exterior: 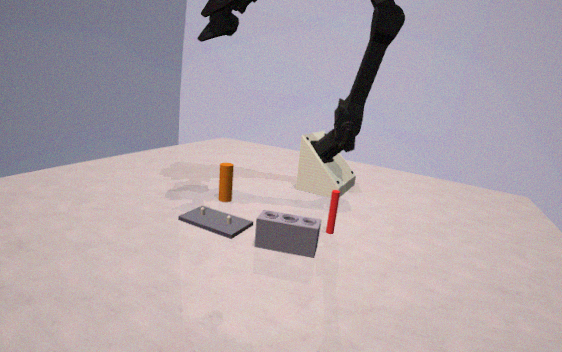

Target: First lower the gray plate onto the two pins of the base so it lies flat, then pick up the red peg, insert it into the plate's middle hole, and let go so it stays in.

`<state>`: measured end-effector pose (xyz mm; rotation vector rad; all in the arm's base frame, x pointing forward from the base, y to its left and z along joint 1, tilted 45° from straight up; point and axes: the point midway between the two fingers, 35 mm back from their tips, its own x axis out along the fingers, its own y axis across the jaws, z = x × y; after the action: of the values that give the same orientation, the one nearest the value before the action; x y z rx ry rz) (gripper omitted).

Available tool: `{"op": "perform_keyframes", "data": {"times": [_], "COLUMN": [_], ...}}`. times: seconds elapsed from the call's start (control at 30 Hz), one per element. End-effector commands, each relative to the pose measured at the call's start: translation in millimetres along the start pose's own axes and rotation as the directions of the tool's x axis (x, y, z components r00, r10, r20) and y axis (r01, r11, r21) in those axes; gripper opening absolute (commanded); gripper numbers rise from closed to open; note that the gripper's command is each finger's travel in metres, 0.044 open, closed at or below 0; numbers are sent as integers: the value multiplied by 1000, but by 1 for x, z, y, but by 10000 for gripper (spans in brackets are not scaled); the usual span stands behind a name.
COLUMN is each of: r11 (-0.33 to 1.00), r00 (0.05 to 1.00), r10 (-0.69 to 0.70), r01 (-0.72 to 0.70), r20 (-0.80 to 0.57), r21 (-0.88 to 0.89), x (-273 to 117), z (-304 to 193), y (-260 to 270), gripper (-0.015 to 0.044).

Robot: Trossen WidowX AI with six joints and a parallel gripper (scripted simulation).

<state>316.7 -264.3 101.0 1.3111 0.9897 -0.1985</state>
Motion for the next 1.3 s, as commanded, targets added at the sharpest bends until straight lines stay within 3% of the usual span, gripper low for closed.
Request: {"op": "perform_keyframes", "data": {"times": [0.0,0.23,0.47,0.67,0.87,1.27], "r11": [995,945,824,820,821,821], "r00": [988,896,741,737,737,737], "r10": [-43,-173,-329,-333,-331,-331], "r01": [56,269,528,534,533,533], "r20": [-148,-410,-585,-588,-589,-590], "r21": [82,189,205,204,205,205], "x": [38,93,116,119,164,179], "z": [-43,-144,-246,-251,-287,-300], "y": [34,86,109,114,95,93], "gripper": [440,440,440,440,440,440]}}
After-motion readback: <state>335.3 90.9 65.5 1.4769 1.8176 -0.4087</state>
